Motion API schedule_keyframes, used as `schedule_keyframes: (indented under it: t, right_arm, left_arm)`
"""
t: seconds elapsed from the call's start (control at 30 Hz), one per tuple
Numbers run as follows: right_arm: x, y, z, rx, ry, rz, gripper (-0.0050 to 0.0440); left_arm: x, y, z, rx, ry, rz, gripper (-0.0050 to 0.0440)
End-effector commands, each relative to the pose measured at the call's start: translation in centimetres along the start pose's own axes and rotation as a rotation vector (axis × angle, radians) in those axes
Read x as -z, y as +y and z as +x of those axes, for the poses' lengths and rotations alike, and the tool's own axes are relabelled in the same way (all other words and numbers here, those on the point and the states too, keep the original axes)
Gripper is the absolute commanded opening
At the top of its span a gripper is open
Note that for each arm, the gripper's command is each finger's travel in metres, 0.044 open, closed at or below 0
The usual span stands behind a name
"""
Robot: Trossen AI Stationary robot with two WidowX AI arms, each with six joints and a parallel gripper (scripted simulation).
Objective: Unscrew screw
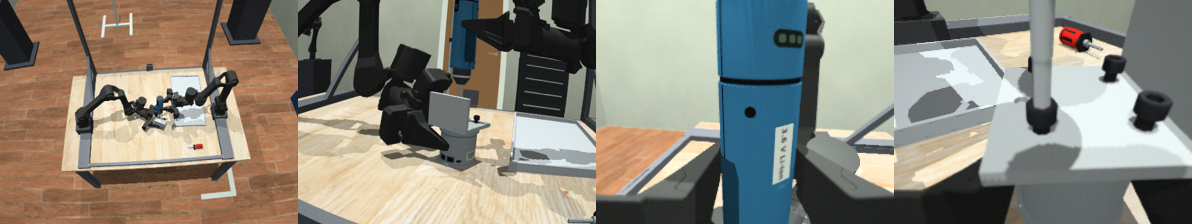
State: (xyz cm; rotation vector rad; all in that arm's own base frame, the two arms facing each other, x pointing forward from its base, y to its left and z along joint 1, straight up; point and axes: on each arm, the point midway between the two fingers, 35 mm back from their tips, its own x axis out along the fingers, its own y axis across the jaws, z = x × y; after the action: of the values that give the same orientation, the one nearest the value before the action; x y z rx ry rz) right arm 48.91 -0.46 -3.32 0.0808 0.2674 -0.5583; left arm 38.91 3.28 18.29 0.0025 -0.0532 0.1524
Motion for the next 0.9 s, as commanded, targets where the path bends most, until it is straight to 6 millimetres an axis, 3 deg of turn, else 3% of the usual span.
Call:
schedule_keyframes:
  t: [0.0, 0.17, 0.57, 0.87]
  right_arm:
    - [-1.1, 0.3, -0.1, -0.006, -0.019, 0.016, 0.0244]
    - [-1.1, 0.3, -0.1, -0.006, -0.019, 0.016, 0.0244]
    - [-1.1, 0.3, -0.1, -0.006, -0.019, 0.016, 0.0244]
    - [-1.1, 0.3, -0.1, -0.006, -0.019, 0.016, 0.0244]
  left_arm:
    - [1.8, 0.0, -0.3, 0.0, 0.024, 0.004, 0.0161]
    - [2.6, 0.1, -0.5, 0.0, 0.024, 0.004, 0.0161]
    - [2.1, 0.0, 0.1, 0.001, 0.018, 0.003, 0.0161]
    - [0.5, 0.0, 0.0, 0.0, -0.003, 0.0, 0.0161]
